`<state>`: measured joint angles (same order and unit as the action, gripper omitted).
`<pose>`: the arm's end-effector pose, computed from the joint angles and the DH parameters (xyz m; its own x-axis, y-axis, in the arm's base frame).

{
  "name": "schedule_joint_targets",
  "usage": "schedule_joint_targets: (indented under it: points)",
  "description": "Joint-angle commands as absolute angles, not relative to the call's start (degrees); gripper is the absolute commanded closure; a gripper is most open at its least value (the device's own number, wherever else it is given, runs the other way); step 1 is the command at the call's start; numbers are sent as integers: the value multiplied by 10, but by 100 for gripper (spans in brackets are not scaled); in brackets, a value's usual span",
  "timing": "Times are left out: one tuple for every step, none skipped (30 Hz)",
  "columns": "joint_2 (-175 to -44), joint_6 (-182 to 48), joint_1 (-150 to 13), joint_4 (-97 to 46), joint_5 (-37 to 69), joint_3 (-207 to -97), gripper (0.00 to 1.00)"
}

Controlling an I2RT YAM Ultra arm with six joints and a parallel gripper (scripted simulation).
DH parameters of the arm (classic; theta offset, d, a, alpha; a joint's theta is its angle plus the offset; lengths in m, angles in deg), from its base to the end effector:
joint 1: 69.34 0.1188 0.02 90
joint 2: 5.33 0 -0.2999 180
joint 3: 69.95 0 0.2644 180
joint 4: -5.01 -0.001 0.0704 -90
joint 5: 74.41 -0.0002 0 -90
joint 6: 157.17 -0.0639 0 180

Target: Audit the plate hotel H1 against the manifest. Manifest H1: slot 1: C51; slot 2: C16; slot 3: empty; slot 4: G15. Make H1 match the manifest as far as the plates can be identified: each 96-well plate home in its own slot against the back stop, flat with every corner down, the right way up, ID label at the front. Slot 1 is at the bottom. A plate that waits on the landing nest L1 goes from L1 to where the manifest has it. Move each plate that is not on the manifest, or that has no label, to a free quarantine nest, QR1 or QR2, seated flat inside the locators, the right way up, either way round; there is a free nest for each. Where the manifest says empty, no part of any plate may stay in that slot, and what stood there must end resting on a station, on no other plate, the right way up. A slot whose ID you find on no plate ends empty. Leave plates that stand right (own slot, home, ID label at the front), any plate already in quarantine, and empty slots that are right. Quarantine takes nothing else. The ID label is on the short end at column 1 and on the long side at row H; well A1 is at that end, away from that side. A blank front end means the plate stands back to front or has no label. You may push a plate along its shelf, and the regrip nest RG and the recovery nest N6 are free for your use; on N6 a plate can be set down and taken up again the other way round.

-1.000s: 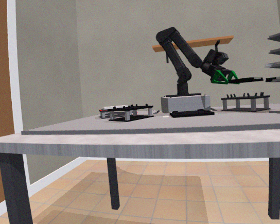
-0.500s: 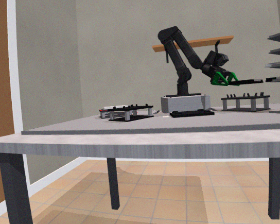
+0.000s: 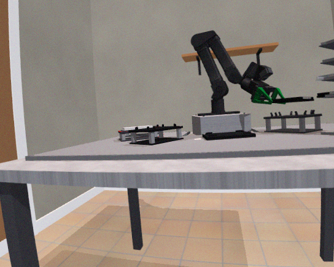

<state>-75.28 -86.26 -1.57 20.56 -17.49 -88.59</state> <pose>0.1006 0.1565 0.1216 -0.4078 -0.2734 -0.8712 -0.5023 0.8639 -0.0360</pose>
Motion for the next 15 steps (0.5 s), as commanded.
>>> schedule_joint_targets:
  points:
    - [-755,-862,-16,231,-175,-888,14]
    - [-755,-862,-16,231,-175,-888,14]
    - [-757,-862,-16,235,-175,-887,14]
    - [-760,-862,-17,238,-175,-886,14]
    - [-763,-861,-17,241,-175,-886,14]
    - [-765,-861,-17,245,-175,-885,14]
    - [-768,-861,-17,248,-175,-884,14]
    - [-771,-861,-17,251,-175,-884,14]
    - [-773,-861,-17,255,-175,-883,14]
    - [-776,-861,-17,258,-175,-882,14]
    - [-779,-861,-17,262,-175,-882,14]
    - [-781,-861,-17,265,-175,-881,14]
    - [-784,-861,-17,268,-175,-880,14]
    - [-787,-861,-17,272,-175,-880,14]
    - [-790,-861,-17,276,-175,-879,14]
